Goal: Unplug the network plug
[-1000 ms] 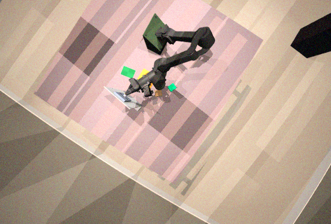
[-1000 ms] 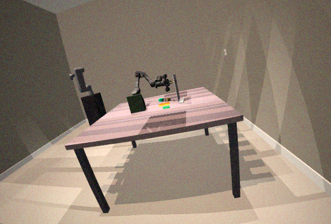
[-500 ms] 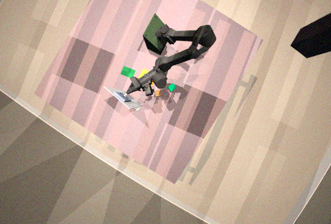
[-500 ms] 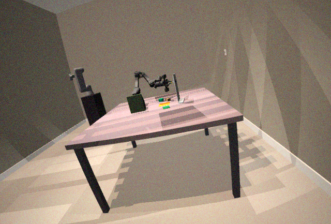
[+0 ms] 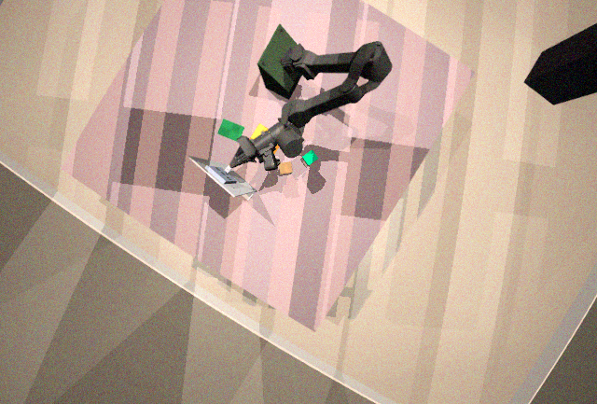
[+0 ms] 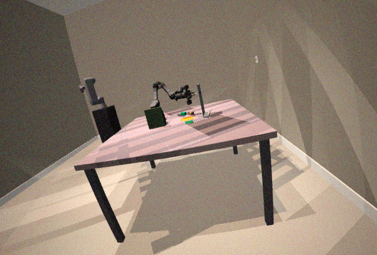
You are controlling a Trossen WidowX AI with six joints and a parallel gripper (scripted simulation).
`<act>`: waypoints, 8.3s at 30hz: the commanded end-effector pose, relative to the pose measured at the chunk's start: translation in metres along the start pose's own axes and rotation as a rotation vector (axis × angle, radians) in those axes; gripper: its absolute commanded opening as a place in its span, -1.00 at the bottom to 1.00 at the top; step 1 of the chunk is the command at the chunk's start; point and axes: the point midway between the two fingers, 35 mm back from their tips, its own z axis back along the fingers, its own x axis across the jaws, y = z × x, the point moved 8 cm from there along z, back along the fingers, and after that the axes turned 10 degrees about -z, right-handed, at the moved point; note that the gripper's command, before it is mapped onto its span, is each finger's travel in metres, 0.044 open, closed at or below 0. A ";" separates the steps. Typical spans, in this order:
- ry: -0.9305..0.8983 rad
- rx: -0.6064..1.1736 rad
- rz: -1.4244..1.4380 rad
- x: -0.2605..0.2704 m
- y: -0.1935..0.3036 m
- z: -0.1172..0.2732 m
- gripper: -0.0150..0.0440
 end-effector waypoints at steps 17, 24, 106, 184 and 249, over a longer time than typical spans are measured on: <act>0.001 0.003 -0.002 0.000 0.002 0.012 -0.49; 0.001 0.003 -0.002 -0.001 0.003 0.015 -0.49; -0.003 0.005 0.005 -0.062 0.007 0.061 -0.49; -1.013 -0.361 0.287 0.064 0.100 0.050 -0.49; -1.010 -0.371 0.284 0.093 0.103 0.055 0.04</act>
